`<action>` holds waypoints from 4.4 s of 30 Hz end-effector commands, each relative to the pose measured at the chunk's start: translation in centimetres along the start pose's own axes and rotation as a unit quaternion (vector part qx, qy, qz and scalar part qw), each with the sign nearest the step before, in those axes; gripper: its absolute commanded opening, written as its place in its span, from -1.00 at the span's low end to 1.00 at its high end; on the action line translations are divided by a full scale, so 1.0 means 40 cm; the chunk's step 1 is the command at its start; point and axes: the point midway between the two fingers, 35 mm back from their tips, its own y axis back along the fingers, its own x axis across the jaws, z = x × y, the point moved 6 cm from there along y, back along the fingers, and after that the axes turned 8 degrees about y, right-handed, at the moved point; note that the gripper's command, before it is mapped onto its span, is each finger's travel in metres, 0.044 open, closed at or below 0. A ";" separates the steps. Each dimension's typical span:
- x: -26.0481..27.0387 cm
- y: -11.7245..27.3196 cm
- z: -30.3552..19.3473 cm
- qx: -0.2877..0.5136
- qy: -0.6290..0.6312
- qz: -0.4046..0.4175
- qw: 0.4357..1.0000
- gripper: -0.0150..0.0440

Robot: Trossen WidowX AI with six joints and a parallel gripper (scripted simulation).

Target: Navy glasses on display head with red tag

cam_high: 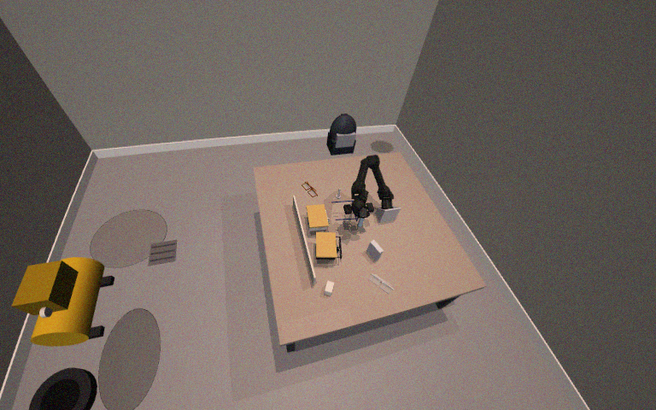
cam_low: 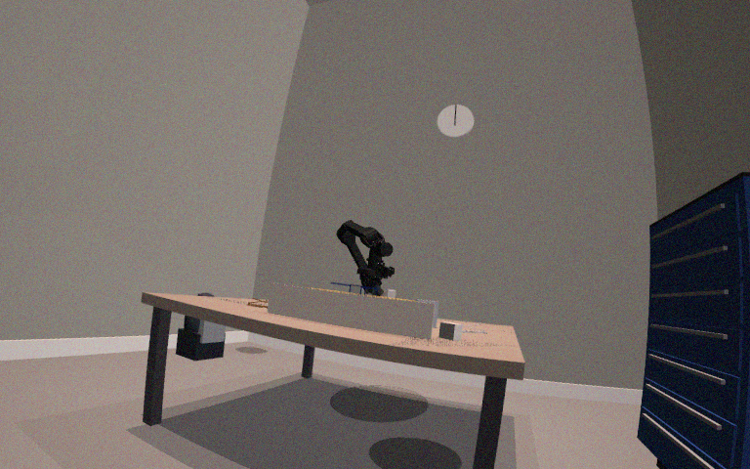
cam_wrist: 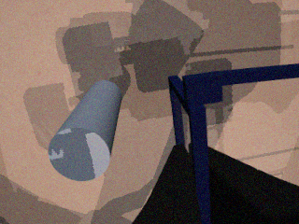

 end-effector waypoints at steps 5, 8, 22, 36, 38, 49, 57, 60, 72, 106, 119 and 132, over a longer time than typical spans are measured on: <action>-0.001 -0.026 0.001 -0.003 -0.002 -0.001 1.000 -0.49; -0.001 -0.036 0.002 -0.003 -0.002 -0.001 1.000 -0.49; -0.002 -0.078 0.004 -0.003 -0.002 -0.001 1.000 -0.49; -0.002 -0.119 0.004 -0.002 -0.002 -0.001 1.000 -0.49; -0.002 -0.119 0.004 -0.002 -0.002 -0.001 1.000 -0.49; -0.034 -0.121 -0.001 -0.002 -0.002 -0.001 1.000 -0.49; -0.061 -0.122 -0.005 -0.002 -0.003 -0.001 1.000 -0.49; -0.072 -0.122 -0.007 -0.002 -0.003 -0.001 1.000 -0.49; -0.115 -0.122 -0.013 -0.002 -0.003 -0.002 1.000 -0.49; -0.238 -0.123 -0.033 -0.002 -0.004 -0.003 1.000 -0.49; -0.284 -0.123 -0.041 -0.001 -0.005 -0.003 1.000 -0.49; -0.331 -0.122 -0.049 -0.001 -0.005 -0.004 1.000 -0.49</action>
